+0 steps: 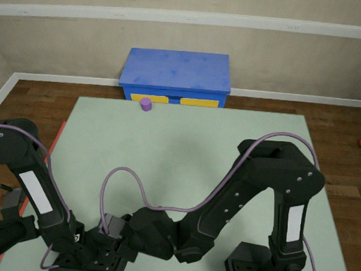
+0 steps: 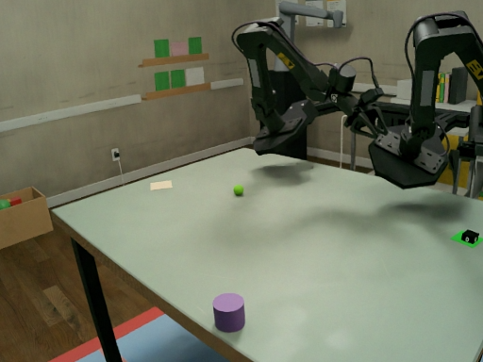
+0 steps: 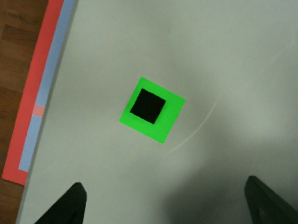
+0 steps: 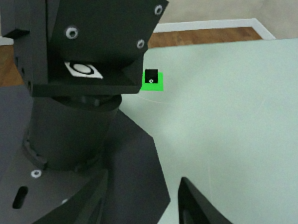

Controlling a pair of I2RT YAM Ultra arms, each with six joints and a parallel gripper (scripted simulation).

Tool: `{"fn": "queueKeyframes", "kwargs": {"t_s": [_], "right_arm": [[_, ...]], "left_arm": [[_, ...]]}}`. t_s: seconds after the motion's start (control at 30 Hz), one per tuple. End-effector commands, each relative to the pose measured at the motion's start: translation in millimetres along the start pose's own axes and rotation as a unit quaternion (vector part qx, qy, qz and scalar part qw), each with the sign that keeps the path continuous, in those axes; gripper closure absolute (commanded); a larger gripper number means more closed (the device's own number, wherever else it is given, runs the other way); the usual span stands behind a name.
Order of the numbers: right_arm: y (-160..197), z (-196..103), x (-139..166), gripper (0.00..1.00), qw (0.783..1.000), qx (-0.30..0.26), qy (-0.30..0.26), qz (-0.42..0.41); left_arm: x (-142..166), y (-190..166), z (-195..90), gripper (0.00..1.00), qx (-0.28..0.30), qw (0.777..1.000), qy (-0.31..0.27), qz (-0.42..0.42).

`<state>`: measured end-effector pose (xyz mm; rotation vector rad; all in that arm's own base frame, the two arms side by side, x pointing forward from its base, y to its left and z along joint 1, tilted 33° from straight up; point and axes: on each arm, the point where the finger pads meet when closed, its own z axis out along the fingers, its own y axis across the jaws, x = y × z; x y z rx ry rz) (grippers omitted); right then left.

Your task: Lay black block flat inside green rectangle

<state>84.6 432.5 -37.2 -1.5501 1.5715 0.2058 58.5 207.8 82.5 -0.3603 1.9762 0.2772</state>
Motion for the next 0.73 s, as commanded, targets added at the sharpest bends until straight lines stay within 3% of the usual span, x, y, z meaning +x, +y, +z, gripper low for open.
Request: {"fn": "queueKeyframes", "kwargs": {"t_s": [0.0, 0.7], "right_arm": [[-1.2, 1.2, -28.2, 0.54, 0.999, 0.004, -0.034, 0.016], [-1.2, 1.2, -28.2, 0.54, 0.999, 0.004, -0.034, 0.016]], "left_arm": [[-6.0, 5.5, -5.2, 0.0, -0.005, 1.0, -0.014, 0.001], [-6.4, 1.7, -3.5, 0.0, -0.002, 1.0, -0.015, 0.002]]}}
